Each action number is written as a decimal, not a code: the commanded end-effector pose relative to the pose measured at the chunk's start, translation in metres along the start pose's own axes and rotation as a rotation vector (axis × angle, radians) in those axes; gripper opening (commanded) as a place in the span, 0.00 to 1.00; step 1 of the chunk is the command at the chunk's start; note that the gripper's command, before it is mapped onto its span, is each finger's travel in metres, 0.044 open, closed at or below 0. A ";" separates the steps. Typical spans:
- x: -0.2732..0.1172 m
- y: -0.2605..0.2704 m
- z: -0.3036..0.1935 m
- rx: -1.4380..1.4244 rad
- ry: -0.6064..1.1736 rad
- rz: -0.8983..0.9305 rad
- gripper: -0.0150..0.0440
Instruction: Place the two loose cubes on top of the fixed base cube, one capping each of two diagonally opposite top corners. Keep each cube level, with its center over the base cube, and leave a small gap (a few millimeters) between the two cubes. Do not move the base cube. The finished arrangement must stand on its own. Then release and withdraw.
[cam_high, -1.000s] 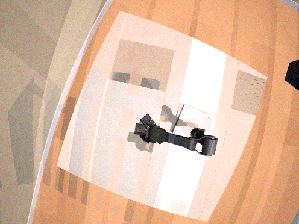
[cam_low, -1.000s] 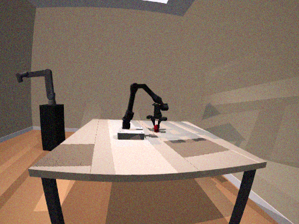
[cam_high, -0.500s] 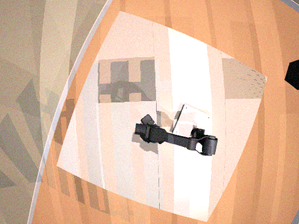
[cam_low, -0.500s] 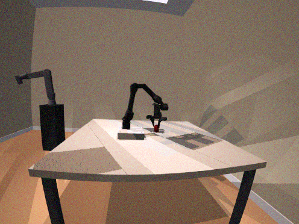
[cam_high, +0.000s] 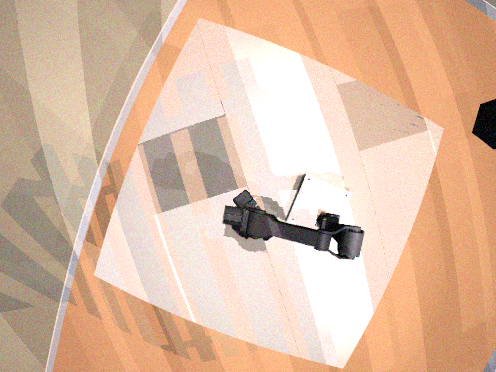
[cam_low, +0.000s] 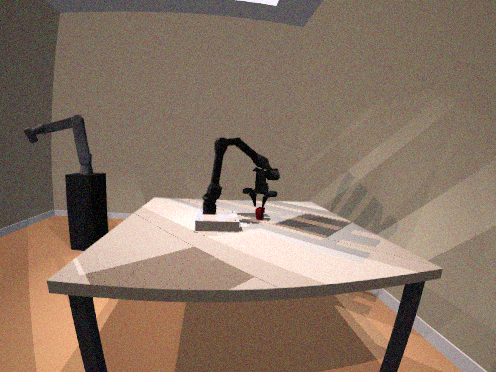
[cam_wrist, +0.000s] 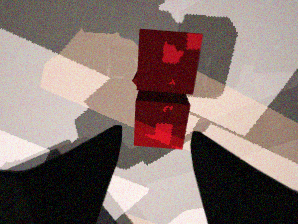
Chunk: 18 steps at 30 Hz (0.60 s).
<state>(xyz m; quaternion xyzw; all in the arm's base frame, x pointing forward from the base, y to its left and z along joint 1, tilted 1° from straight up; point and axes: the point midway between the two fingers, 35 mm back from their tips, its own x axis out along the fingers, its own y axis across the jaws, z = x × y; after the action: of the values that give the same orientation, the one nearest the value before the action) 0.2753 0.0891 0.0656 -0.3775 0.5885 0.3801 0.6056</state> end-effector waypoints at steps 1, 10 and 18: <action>-0.008 -0.002 0.002 0.000 -0.009 -0.009 0.60; -0.020 -0.002 0.002 0.000 -0.009 -0.009 0.60; -0.030 -0.002 0.002 0.000 -0.009 -0.009 0.60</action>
<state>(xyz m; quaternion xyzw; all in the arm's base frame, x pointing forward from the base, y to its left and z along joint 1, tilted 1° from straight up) 0.2749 0.0888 0.0892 -0.3774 0.5882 0.3798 0.6061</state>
